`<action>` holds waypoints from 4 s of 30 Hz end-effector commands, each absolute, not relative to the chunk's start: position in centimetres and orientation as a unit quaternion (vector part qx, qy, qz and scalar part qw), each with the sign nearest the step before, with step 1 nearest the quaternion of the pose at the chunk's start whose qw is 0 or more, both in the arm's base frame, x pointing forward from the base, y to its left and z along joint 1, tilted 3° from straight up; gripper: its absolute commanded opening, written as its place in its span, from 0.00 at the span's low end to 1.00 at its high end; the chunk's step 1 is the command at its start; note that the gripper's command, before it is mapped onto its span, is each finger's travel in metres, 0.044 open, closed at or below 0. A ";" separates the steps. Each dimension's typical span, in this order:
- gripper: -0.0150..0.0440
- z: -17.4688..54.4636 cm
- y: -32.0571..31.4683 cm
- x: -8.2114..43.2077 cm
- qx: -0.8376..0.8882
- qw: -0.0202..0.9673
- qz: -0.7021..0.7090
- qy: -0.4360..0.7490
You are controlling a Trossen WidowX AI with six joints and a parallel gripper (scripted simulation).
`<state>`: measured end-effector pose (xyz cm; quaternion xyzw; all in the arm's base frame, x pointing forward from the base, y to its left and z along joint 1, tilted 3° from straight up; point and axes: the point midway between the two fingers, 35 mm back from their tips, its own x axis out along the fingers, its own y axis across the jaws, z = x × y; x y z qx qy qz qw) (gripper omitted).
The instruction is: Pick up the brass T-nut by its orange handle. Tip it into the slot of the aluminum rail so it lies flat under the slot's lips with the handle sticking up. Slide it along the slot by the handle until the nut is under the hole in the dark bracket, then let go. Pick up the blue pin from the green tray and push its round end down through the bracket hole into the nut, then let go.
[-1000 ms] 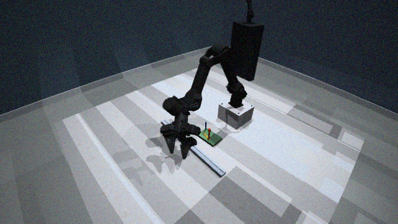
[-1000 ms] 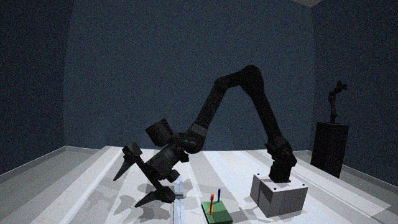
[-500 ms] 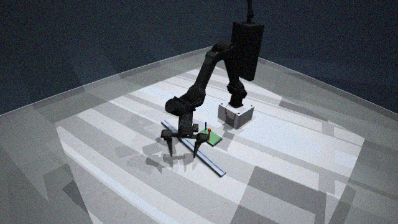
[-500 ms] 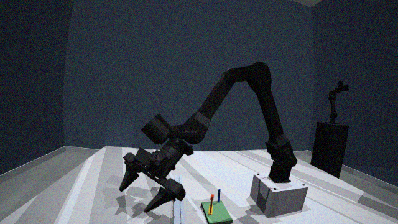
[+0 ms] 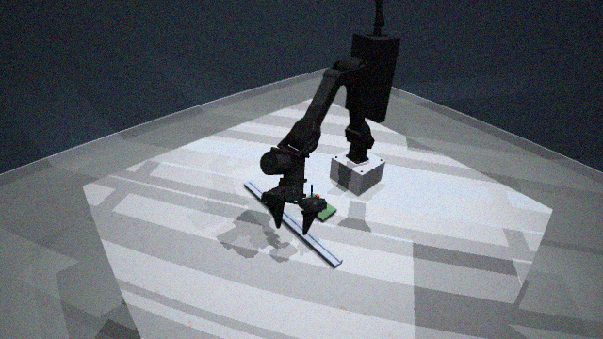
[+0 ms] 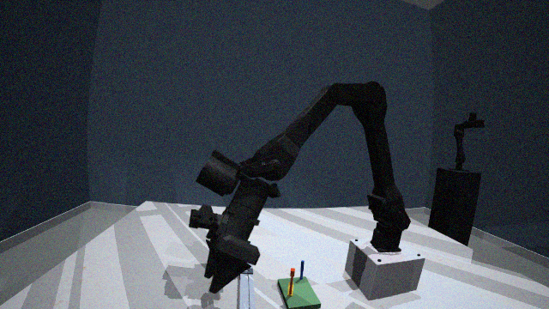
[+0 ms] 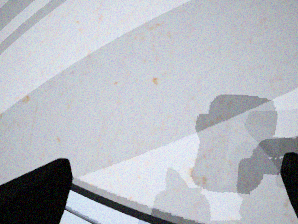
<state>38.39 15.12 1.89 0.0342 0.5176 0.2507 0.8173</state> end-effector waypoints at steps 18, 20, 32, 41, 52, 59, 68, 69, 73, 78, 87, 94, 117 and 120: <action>1.00 7.2 9.6 26.0 0.394 0.587 -0.489 0.511; 1.00 7.7 9.1 25.3 0.408 0.572 -0.525 0.481; 1.00 8.8 8.3 24.4 0.441 0.538 -0.589 0.411; 1.00 8.8 8.3 24.3 0.441 0.538 -0.589 0.412; 1.00 2.9 8.2 24.2 0.441 0.538 -0.589 0.412; 1.00 2.3 8.2 24.4 0.441 0.538 -0.589 0.412; 1.00 0.9 8.2 24.4 0.441 0.538 -0.589 0.412; 1.00 0.7 8.2 24.4 0.441 0.538 -0.589 0.412; 1.00 0.0 8.2 24.4 0.441 0.538 -0.589 0.412; 1.00 -0.8 8.2 24.4 0.441 0.538 -0.589 0.412; 1.00 -2.2 8.1 24.3 0.441 0.538 -0.590 0.412; 0.78 -2.3 8.1 24.3 0.441 0.538 -0.590 0.412; 0.00 -2.3 8.1 24.3 0.441 0.538 -0.590 0.412; 0.00 -2.1 8.1 24.3 0.441 0.538 -0.589 0.412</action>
